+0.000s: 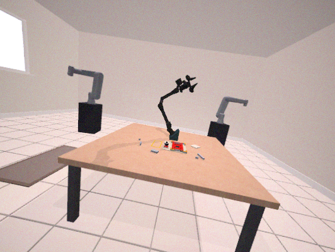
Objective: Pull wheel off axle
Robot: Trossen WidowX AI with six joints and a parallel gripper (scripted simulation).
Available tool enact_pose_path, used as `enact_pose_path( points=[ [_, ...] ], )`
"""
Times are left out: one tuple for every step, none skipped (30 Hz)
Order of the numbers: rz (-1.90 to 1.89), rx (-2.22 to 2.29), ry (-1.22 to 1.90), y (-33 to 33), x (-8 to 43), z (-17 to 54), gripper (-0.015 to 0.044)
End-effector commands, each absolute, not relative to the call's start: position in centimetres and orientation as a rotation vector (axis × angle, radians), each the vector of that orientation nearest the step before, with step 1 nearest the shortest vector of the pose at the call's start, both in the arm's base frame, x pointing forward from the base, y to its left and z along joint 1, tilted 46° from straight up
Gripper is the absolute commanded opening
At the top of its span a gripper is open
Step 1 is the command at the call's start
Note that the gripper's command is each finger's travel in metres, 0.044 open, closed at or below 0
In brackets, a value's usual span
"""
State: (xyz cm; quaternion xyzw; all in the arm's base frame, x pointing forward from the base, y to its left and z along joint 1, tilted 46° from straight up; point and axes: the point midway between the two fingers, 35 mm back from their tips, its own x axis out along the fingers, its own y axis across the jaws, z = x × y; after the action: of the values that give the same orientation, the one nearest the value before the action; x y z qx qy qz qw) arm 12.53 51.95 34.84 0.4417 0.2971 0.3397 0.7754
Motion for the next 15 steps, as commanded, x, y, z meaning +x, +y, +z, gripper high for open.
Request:
enact_pose_path(
  points=[
    [0.572,0.949,0.653,50.2,17.5,32.1,0.03],
    [0.524,0.948,0.656,49.6,18.9,31.3,0.03],
    [0.475,0.947,0.659,48.9,20.3,30.5,0.03],
    [0.426,0.947,0.661,48.1,21.7,29.7,0.03],
    [0.377,0.947,0.662,47.3,23.0,29.0,0.03],
    [0.328,0.947,0.663,46.5,24.3,28.2,0.03],
    [0.279,0.948,0.664,45.6,25.6,27.5,0.03],
    [0.227,0.949,0.663,44.6,26.8,26.8,0.03],
    [0.174,0.95,0.661,43.5,28.0,26.1,0.03],
    [0.121,0.951,0.659,42.4,29.1,25.4,0.03],
    [0.068,0.952,0.656,41.3,30.2,24.7,0.03],
    [0.015,0.953,0.652,40.1,31.2,24.0,0.03],
    [-0.038,0.954,0.648,38.9,32.2,23.4,0.03],
    [-0.091,0.955,0.643,37.6,33.1,22.8,0.03],
    [-0.145,0.956,0.637,36.3,34.0,22.2,0.03]
  ],
)
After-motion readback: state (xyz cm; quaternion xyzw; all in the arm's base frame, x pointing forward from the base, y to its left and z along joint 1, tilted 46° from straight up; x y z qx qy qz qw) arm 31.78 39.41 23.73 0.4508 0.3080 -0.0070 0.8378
